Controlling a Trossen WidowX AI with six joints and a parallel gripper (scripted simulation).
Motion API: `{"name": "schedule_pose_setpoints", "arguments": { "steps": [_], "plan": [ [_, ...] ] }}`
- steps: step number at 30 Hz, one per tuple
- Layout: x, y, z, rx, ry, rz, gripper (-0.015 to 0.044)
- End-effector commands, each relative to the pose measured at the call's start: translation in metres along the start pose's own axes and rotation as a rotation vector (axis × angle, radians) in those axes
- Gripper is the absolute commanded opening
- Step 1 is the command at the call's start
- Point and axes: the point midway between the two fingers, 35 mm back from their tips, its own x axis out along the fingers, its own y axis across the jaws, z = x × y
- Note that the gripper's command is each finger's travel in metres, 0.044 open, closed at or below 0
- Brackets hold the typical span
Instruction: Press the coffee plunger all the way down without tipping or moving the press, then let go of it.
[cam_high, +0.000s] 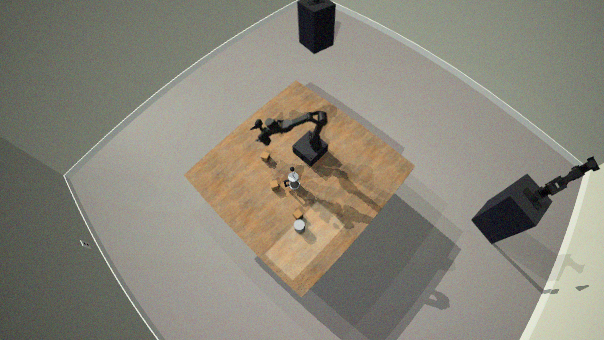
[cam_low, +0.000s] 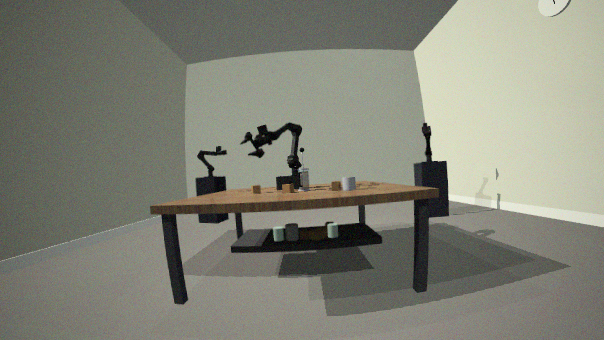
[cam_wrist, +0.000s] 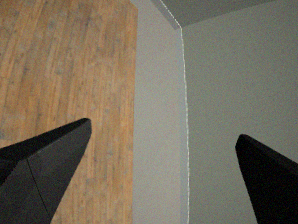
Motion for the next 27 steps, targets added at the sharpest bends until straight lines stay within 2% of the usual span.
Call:
{"name": "schedule_pose_setpoints", "arguments": {
  "steps": [1,10,19,22,27],
  "plan": [
    [-0.030,0.021,0.051,0.103,-0.127,0.090,0.0440],
    [-0.144,0.080,0.140,0.384,-0.329,0.427,0.0440],
    [-0.265,0.126,0.154,0.587,-0.378,0.814,0.0440],
    [-0.280,0.131,0.151,0.609,-0.374,0.870,0.0440],
    [-0.272,0.150,0.143,0.606,-0.376,0.873,0.0440]
  ]
}}
